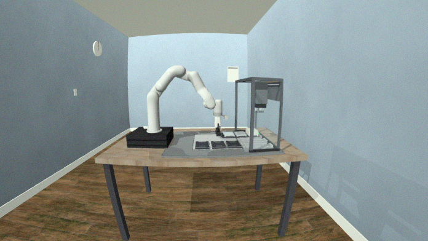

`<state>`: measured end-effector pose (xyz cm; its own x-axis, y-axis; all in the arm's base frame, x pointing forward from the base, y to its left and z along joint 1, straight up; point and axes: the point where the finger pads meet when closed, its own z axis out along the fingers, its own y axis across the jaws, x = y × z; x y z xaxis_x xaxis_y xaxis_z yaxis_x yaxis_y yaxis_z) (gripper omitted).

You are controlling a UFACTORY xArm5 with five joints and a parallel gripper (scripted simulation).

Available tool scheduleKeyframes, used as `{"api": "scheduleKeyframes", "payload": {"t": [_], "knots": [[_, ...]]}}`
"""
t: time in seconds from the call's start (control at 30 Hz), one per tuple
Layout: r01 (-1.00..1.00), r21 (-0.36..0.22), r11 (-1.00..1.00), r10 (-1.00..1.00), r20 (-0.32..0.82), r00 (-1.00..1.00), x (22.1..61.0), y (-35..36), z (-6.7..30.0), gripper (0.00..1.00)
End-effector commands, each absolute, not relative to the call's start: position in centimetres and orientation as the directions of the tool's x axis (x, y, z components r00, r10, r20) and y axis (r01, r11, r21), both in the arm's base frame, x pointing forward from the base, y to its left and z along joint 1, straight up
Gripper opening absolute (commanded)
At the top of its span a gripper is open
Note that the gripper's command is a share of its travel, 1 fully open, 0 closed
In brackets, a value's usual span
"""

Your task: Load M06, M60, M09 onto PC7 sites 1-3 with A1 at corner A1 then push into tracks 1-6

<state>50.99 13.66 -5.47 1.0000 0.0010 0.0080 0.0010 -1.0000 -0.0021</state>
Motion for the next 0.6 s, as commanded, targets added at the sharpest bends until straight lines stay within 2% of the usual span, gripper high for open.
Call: {"api": "scheduleKeyframes", "payload": {"t": [0.0,0.57], "knots": [[0.002,-0.007,-1.000,0.002,0.004,1.000,50.8,13.7,-5.5,0.81],[0.002,-0.007,-1.000,0.002,0.004,1.000,50.8,13.7,-4.2,0.81]]}}
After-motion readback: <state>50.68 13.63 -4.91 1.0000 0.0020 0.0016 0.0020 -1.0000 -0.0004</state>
